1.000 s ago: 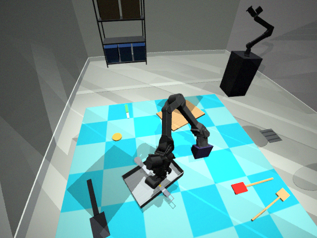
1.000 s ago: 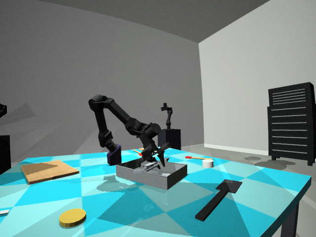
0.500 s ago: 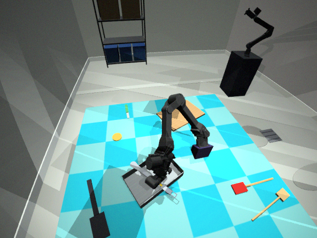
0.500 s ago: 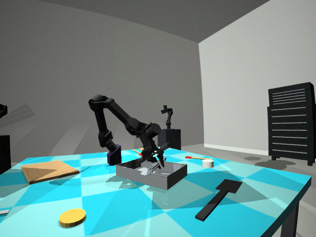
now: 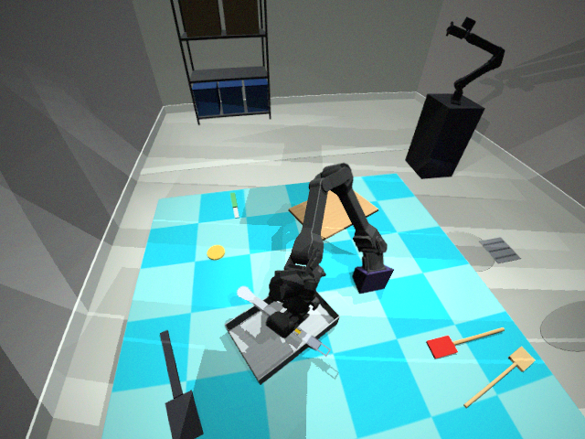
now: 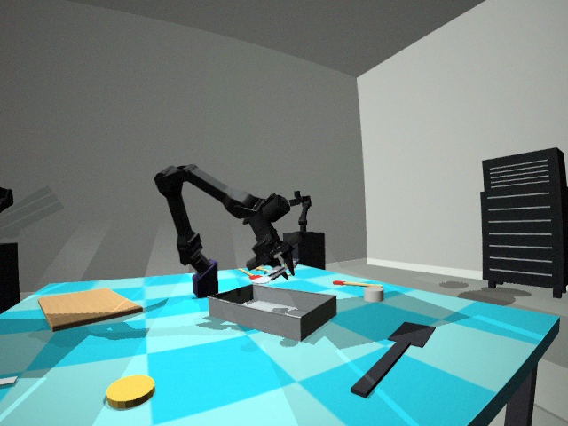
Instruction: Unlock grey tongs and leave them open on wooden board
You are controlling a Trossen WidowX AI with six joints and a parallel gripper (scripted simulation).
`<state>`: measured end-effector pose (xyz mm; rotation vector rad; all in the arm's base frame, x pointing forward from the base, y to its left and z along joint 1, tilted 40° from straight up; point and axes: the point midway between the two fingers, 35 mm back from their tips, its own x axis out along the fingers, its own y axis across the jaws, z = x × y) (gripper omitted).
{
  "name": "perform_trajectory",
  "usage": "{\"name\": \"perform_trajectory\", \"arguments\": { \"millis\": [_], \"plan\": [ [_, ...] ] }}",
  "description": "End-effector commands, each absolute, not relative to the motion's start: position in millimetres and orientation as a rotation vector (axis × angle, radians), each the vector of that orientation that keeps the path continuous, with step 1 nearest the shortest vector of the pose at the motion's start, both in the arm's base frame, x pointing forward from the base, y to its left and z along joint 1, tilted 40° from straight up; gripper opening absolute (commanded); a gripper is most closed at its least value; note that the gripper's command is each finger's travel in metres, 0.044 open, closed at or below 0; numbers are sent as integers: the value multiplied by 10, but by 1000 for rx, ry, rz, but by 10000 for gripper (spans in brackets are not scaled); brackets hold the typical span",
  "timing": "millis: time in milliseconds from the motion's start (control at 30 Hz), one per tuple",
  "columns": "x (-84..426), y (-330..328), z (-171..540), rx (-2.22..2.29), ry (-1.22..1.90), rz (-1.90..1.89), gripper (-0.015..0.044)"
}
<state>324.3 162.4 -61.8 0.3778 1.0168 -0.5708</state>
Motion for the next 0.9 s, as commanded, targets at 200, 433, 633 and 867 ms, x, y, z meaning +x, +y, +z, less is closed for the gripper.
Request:
{"name": "perform_trajectory", "arguments": {
  "millis": [200,433,633,867],
  "plan": [
    [3268,1661,-594,383,1015,-601,-150],
    [3298,1661,-619,384,1028,-699,-150],
    [3319,1656,-631,381,1032,-784,-150],
    [3338,1646,-632,374,1030,-883,-150]
  ]
}}
